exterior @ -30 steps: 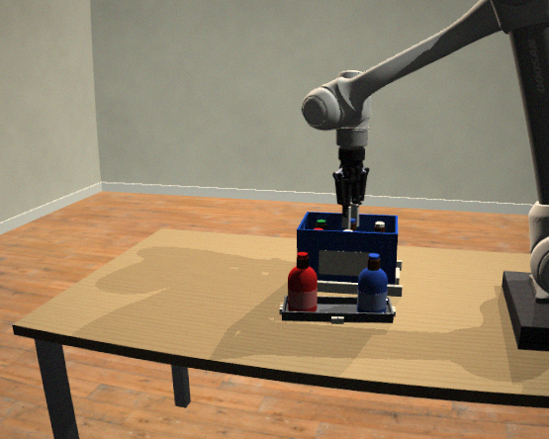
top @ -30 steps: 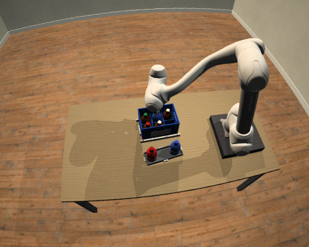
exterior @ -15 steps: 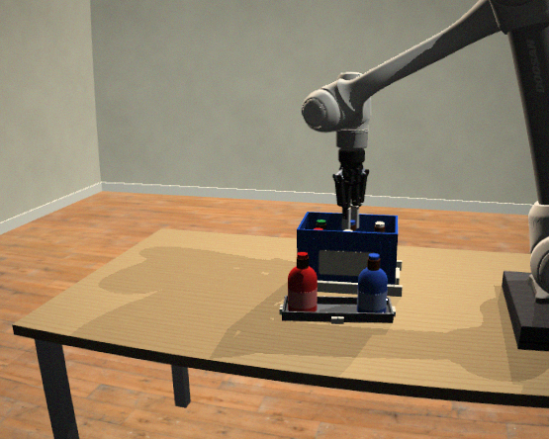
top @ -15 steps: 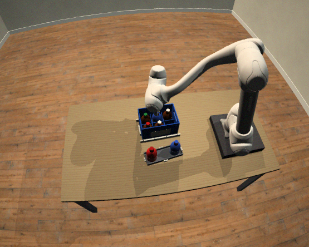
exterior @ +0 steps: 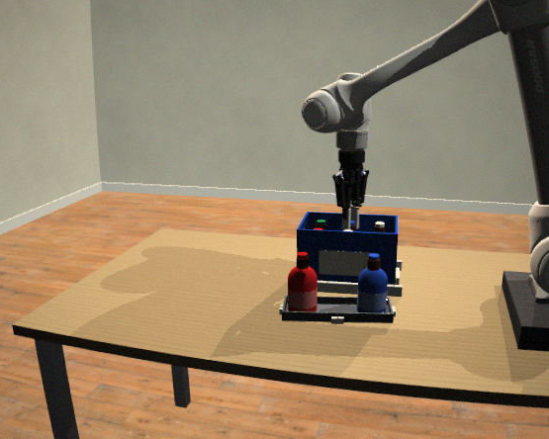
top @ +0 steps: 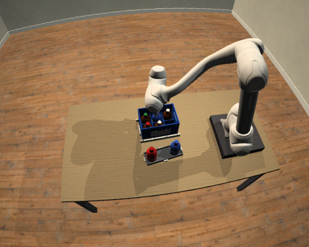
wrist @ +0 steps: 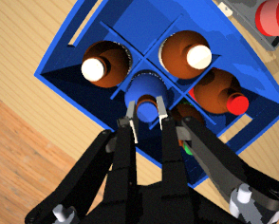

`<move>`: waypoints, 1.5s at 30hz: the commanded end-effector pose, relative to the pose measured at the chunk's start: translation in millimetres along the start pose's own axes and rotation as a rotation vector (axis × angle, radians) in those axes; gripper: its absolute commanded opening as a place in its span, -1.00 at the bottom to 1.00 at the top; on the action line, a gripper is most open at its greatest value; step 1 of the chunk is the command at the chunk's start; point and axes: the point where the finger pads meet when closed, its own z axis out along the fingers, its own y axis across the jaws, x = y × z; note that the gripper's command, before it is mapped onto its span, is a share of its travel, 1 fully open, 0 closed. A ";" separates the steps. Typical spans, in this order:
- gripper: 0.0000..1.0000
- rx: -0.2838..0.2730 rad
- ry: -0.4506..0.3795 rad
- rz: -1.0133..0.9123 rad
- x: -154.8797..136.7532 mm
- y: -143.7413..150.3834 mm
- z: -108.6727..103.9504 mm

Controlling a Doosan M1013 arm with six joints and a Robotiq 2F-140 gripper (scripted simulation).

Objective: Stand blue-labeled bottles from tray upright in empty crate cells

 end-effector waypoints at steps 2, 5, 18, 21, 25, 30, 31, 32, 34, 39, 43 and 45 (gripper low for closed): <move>-1.00 0.000 0.000 0.000 0.0 0.0 -0.1; -1.00 0.000 0.000 0.000 0.0 0.0 -0.1; -1.00 0.000 0.000 0.000 0.0 0.0 -0.1; -1.00 0.000 0.000 0.000 0.0 0.0 -0.1; -1.00 0.000 0.000 0.000 0.0 0.0 -0.1; -1.00 0.000 0.000 0.000 0.0 0.0 -0.1; -1.00 0.000 0.000 0.000 0.0 0.0 -0.1; -1.00 0.000 0.000 0.000 0.0 0.0 -0.1; -1.00 0.000 0.000 0.000 0.0 0.0 -0.1; -0.24 0.000 0.000 0.000 0.0 0.0 -0.1; -0.24 0.000 0.000 0.000 0.0 0.0 -0.1; -0.24 0.000 0.000 0.000 0.0 0.0 -0.1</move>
